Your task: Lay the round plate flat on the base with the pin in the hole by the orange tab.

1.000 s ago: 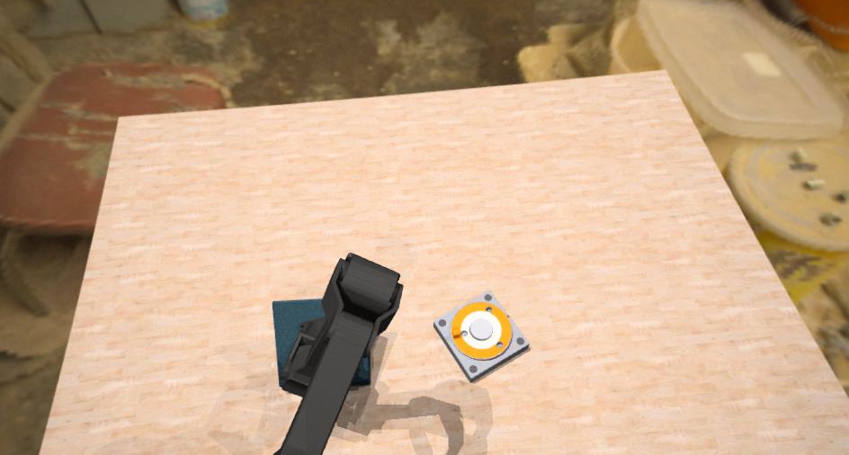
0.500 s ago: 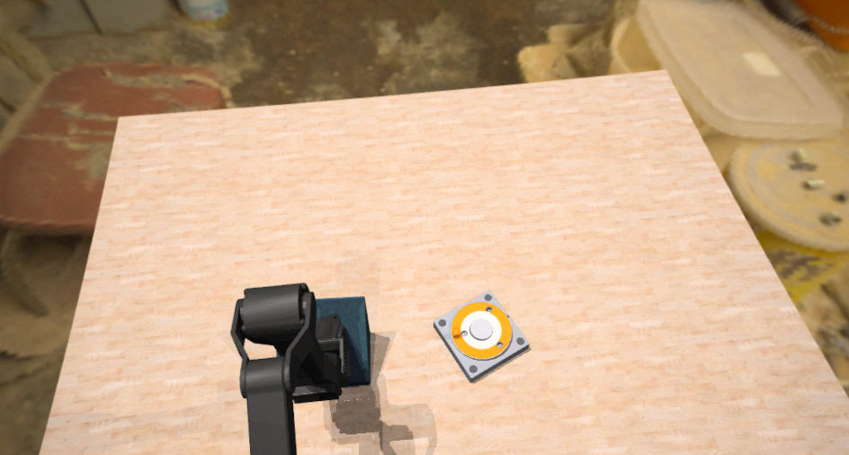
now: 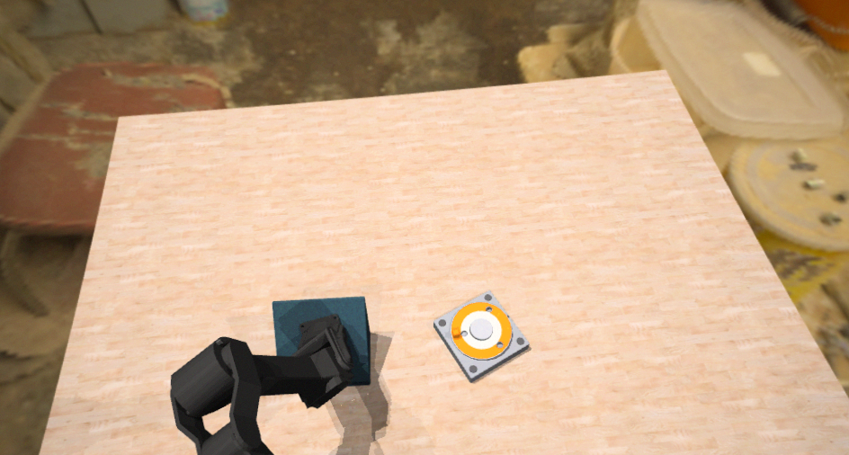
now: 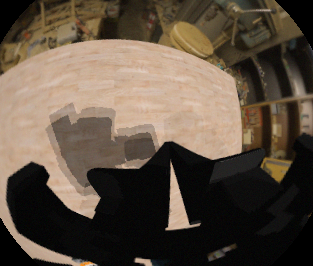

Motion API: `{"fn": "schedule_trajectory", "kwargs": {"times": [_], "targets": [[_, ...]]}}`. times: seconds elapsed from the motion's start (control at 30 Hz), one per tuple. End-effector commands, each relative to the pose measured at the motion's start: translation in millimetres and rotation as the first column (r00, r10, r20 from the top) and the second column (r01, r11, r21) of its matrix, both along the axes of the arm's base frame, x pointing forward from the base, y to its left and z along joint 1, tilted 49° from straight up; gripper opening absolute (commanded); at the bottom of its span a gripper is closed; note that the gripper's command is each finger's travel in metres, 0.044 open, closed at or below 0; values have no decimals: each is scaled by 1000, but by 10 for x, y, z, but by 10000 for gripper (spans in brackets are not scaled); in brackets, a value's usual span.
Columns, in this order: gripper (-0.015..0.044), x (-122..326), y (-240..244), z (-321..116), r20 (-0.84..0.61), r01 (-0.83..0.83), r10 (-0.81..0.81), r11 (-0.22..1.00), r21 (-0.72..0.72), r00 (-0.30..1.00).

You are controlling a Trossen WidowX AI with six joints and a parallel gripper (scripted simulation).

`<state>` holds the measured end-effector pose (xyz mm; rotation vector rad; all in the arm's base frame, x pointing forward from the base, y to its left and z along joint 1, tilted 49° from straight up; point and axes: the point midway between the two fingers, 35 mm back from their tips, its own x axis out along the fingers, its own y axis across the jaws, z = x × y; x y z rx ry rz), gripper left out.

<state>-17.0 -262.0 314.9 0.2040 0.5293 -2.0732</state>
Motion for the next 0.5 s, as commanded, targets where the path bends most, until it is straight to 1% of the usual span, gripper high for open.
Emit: {"fn": "schedule_trajectory", "kwargs": {"times": [0.0,0.1,0.17,0.2,0.37,0.47], "targets": [[0,516,-89,-162,47,-153,151,988,26,987],[0,1001,-77,-345,50,-295,291,951,94,955],[0,1059,-60,-358,33,-327,326,939,104,945],[0,1134,-35,-376,12,-368,369,923,118,929],[0,1881,211,-905,-4,-536,563,789,301,827],[0,2066,331,-1083,-13,-567,611,742,359,792]]}}
